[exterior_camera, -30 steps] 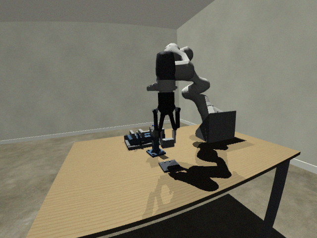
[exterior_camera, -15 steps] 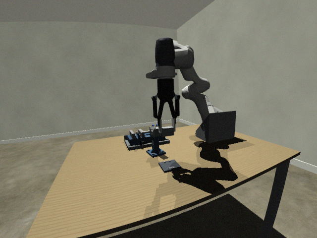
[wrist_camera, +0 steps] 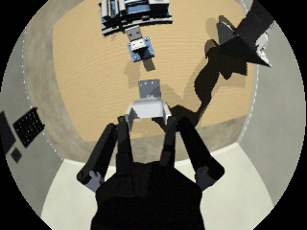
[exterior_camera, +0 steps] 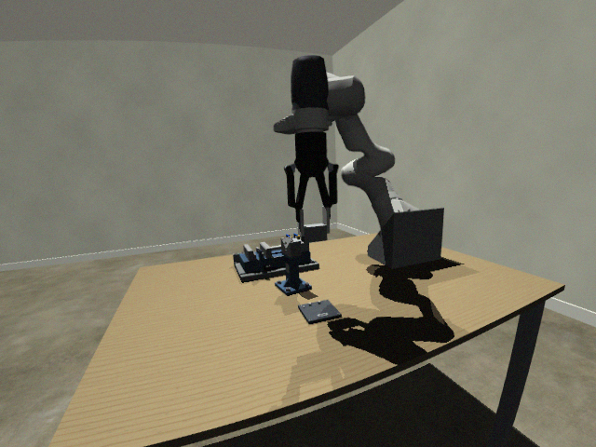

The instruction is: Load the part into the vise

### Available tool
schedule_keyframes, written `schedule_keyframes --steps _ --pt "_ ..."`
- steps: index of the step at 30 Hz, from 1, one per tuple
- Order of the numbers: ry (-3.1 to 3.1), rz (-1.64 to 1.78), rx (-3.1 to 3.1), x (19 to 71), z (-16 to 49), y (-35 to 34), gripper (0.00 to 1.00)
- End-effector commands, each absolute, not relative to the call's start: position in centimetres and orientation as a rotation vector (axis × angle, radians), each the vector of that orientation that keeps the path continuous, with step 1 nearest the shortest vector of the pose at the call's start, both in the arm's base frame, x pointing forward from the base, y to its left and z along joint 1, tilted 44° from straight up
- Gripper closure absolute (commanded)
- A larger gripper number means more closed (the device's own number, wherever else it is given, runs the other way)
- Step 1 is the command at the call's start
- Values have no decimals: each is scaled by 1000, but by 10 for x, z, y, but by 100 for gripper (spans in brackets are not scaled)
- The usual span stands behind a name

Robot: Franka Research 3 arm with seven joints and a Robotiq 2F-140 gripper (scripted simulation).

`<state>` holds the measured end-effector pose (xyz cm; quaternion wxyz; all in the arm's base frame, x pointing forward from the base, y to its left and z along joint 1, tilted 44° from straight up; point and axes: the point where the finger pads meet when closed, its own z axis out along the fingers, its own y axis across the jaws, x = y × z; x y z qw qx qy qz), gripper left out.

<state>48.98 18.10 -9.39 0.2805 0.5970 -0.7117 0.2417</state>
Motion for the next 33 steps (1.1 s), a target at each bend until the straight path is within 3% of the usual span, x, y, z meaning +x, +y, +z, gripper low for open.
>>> schedule_keyframes --steps 1,33 --pt "-1898 643 1603 488 -87 187 100" --pt "-1898 643 1603 489 -81 192 100"
